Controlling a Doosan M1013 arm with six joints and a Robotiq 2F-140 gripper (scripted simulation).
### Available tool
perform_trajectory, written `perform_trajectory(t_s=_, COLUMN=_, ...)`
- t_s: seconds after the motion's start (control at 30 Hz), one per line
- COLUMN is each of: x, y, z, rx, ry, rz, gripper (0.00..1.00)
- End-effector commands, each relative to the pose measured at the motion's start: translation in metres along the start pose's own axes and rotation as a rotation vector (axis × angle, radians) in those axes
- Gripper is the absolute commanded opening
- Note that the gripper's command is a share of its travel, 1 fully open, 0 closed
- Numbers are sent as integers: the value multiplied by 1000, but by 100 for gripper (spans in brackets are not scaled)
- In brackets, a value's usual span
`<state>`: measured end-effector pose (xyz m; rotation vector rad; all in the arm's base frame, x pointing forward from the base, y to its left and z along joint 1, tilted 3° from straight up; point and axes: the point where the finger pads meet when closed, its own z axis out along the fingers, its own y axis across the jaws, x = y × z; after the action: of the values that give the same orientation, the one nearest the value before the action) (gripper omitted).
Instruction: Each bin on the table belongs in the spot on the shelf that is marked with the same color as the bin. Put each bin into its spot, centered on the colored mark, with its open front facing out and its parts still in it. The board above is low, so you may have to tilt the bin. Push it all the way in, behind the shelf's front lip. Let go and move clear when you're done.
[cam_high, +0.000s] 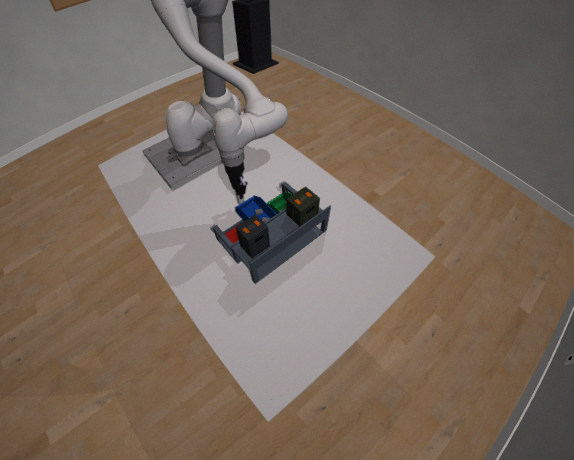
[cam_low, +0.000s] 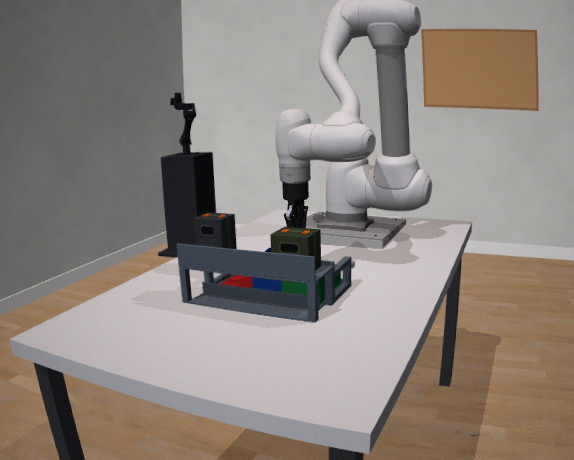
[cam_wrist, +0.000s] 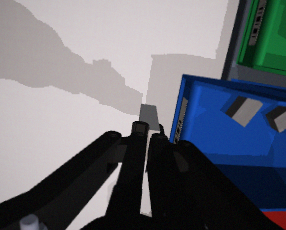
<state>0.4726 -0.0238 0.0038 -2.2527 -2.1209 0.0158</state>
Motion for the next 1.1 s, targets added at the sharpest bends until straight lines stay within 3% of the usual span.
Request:
perform_trajectory(t_s=0.0, x=0, y=0, z=0, rx=0, ry=0, rz=0, gripper=10)
perform_trajectory(t_s=1.07, x=0, y=10, z=0, rx=0, ry=0, rz=0, gripper=10)
